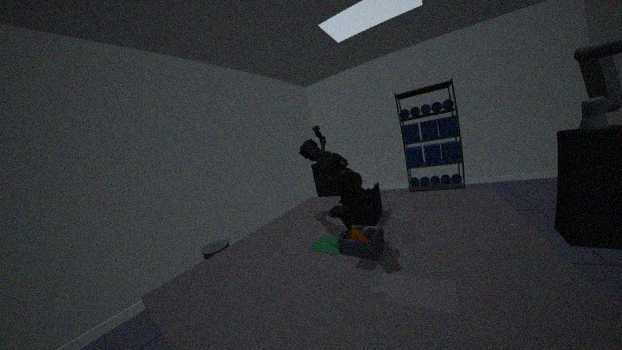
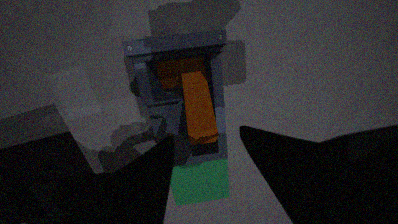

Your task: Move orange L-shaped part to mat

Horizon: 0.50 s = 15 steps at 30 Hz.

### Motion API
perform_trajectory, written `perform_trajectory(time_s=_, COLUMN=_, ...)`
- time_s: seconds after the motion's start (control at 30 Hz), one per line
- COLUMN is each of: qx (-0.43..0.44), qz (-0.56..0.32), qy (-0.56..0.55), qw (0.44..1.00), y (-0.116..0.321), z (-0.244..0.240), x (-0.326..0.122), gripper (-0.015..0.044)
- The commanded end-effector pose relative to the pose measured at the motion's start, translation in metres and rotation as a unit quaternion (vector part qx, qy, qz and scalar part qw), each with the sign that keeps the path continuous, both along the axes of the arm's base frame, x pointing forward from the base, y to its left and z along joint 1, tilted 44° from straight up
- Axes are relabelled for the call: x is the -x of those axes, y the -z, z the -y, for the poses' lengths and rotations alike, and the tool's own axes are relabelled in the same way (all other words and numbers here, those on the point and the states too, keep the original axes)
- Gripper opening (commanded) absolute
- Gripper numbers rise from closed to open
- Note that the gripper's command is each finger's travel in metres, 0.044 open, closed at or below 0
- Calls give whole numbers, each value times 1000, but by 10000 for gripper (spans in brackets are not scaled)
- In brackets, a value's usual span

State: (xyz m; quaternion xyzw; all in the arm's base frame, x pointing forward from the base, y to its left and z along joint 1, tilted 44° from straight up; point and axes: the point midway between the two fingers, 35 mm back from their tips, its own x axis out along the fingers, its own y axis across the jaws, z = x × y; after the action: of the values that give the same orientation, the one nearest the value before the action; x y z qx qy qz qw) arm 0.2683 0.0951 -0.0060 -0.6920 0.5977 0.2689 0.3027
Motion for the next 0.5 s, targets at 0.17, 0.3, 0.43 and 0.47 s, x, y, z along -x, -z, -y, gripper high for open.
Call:
perform_trajectory(time_s=0.17, qx=3, qz=-1, qy=-2, qw=1000, y=10, z=9, x=-2, gripper=280)
perform_trajectory(time_s=0.3, qx=3, qz=-1, qy=-2, qw=1000, y=15, z=14, x=-3, gripper=280)
perform_trajectory(time_s=0.43, qx=3, qz=-1, qy=-2, qw=1000, y=20, z=18, x=-4, gripper=280)
perform_trajectory(time_s=0.47, qx=3, qz=-1, qy=-2, qw=1000, y=21, z=19, x=-4, gripper=280)
